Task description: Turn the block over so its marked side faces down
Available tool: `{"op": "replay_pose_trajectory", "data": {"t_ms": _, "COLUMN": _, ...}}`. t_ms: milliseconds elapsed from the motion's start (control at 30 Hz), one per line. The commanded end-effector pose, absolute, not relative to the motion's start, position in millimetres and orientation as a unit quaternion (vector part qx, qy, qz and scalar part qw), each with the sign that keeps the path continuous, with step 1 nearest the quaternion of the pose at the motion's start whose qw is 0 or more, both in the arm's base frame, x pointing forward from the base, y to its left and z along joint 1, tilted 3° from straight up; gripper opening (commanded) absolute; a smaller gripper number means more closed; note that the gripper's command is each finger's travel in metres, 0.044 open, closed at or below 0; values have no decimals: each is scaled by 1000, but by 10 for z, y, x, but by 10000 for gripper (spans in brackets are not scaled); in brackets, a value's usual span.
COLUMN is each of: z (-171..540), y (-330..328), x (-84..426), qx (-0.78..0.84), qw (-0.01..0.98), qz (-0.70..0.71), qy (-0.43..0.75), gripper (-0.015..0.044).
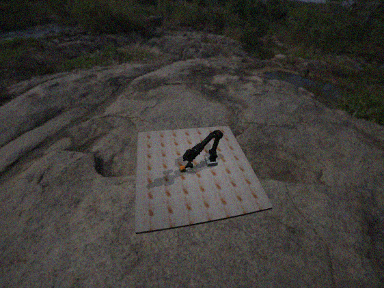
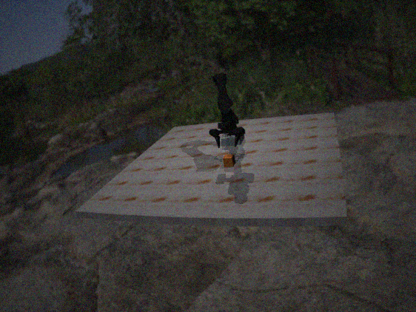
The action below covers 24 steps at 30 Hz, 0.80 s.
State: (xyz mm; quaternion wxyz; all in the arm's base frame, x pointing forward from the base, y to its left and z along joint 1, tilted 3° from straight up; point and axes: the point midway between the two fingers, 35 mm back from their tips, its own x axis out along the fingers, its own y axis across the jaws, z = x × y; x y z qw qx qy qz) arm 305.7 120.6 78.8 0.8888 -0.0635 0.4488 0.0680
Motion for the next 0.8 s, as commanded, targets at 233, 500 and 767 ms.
{"op": "replay_pose_trajectory", "data": {"t_ms": 233, "z": 908, "y": 1275, "x": 3226, "qx": -75, "qw": 820, "qz": 61, "qy": 563, "gripper": 440}}
{"op": "replay_pose_trajectory", "data": {"t_ms": 500, "z": 1046, "y": 1297, "x": 3357, "qx": -78, "qw": 737, "qz": 51, "qy": 669, "gripper": 440}}
{"op": "replay_pose_trajectory", "data": {"t_ms": 767, "z": 961, "y": 1295, "x": 3377, "qx": -78, "qw": 721, "qz": 49, "qy": 687, "gripper": 440}}
